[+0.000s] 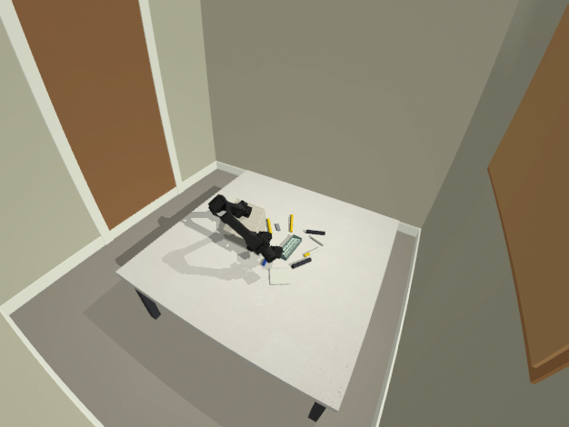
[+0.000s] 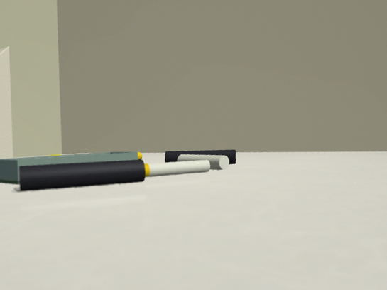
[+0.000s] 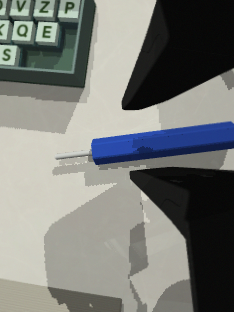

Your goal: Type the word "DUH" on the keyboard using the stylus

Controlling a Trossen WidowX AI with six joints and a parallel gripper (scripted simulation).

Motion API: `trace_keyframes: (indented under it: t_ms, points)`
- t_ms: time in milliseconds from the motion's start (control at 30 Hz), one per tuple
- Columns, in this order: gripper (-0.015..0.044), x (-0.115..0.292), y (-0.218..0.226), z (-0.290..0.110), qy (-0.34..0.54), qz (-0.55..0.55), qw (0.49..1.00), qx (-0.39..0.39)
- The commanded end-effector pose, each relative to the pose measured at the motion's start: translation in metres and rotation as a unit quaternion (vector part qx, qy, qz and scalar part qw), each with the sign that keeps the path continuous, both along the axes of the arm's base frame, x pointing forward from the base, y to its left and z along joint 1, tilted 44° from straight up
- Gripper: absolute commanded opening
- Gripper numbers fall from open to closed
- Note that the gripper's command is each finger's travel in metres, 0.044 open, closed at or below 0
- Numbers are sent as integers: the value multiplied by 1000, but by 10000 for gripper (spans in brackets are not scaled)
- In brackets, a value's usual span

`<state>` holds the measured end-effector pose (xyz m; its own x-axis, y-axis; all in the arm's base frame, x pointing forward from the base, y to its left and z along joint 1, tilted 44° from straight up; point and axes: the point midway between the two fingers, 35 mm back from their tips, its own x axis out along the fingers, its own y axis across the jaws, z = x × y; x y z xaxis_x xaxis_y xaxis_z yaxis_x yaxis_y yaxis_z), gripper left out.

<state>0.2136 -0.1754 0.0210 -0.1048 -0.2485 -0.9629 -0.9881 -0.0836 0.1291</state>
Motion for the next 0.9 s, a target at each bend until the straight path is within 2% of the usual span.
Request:
trace_keyframes:
  t_ms: [0,867]
  points:
    - [150,0,-2,-4,1,2,1000,3]
    - [150,-2,-17,-19,2,2,1000,3]
